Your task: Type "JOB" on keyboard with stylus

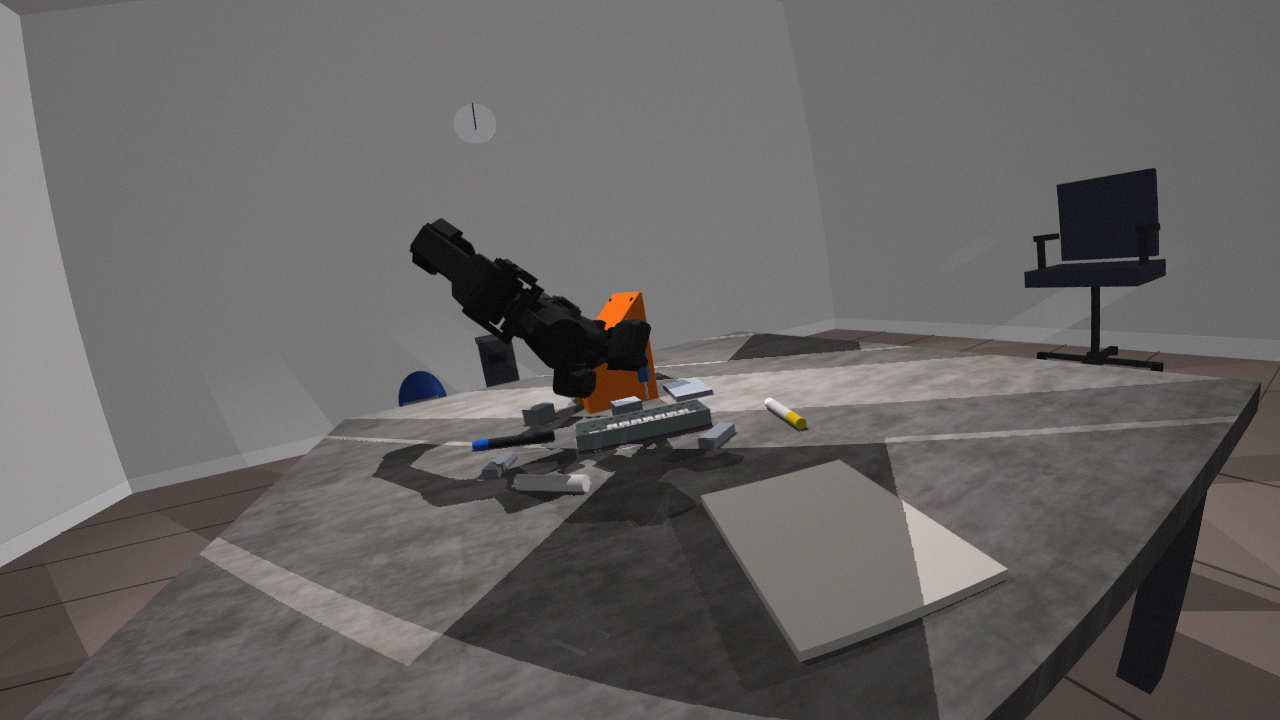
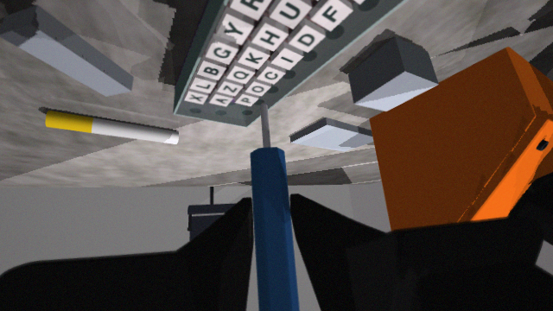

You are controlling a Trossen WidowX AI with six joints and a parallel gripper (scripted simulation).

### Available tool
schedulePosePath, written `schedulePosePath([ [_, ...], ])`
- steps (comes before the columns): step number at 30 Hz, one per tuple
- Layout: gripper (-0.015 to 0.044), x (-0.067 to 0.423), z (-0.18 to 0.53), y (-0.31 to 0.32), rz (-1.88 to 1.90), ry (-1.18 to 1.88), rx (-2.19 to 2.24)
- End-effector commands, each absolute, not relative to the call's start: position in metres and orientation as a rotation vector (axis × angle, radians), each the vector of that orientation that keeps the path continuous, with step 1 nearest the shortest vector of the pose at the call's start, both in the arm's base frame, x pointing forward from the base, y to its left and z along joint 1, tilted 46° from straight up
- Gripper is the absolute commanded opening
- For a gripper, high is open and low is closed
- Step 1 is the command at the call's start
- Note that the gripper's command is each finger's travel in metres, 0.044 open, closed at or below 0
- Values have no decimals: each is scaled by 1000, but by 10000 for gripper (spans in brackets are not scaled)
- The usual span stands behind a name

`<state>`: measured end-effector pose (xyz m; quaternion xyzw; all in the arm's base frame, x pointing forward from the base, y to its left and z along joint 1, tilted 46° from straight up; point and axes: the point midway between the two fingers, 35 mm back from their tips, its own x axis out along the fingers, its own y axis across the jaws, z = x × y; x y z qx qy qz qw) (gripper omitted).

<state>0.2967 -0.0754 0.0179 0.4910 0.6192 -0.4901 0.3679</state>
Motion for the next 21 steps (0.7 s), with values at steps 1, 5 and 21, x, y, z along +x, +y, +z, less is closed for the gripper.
schedulePosePath([
  [1, 0, 291, 1, -57, -1267, 1605, 1270],
  [5, 0, 289, -9, -46, -1267, 1607, 1272],
  [21, 0, 286, -23, -60, -1268, 1606, 1271],
])
